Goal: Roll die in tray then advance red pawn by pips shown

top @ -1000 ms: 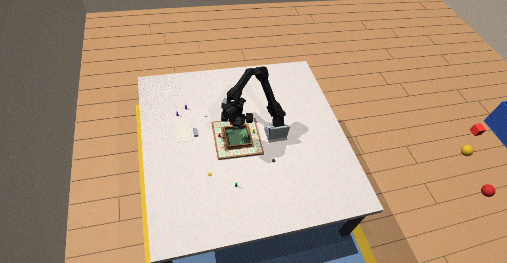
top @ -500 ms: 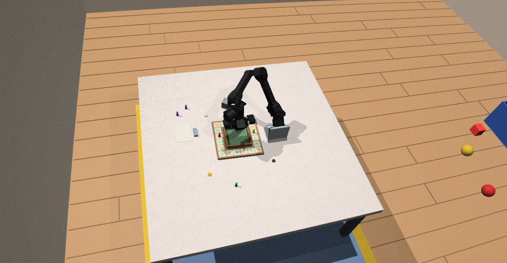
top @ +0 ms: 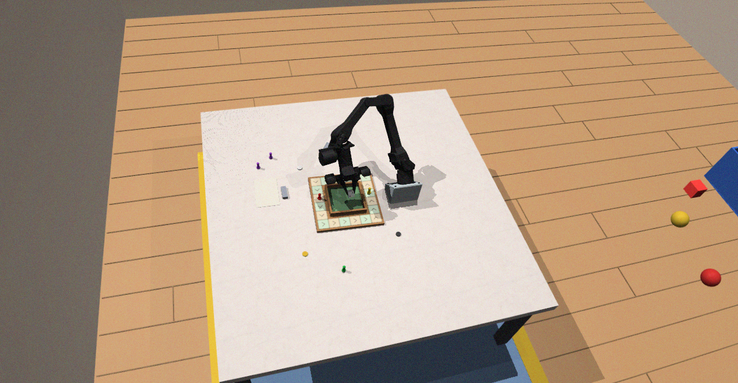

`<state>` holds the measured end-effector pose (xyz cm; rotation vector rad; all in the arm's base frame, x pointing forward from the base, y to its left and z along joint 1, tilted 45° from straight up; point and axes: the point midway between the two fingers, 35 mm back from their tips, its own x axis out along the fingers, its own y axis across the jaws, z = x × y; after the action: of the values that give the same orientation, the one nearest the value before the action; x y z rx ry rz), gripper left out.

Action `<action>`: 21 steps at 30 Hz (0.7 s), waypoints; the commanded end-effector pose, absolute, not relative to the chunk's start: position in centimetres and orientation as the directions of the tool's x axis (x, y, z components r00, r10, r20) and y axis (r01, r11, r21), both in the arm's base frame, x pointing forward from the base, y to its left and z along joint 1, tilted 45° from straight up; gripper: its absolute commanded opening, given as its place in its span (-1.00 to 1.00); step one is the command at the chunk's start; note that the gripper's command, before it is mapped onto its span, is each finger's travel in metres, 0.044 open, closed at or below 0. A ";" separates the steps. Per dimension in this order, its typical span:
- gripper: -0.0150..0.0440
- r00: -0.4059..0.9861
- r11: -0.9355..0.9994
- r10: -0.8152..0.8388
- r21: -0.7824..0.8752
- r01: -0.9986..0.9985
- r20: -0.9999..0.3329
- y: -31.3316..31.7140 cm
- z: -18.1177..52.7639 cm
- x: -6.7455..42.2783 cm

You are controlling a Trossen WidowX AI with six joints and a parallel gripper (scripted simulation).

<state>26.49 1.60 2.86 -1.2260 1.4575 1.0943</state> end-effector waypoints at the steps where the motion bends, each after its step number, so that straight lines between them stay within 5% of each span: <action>1: -0.49 -0.056 0.094 -0.087 0.048 -0.994 -0.995 1.6 2.9 26.4; 7: -0.49 0.020 0.063 0.066 -0.016 -0.998 -0.998 1.5 2.9 26.5; 21: -0.49 0.023 0.062 0.071 -0.019 -0.998 -0.997 2.2 7.6 27.4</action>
<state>27.50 2.18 7.45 -1.1277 1.1704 1.1818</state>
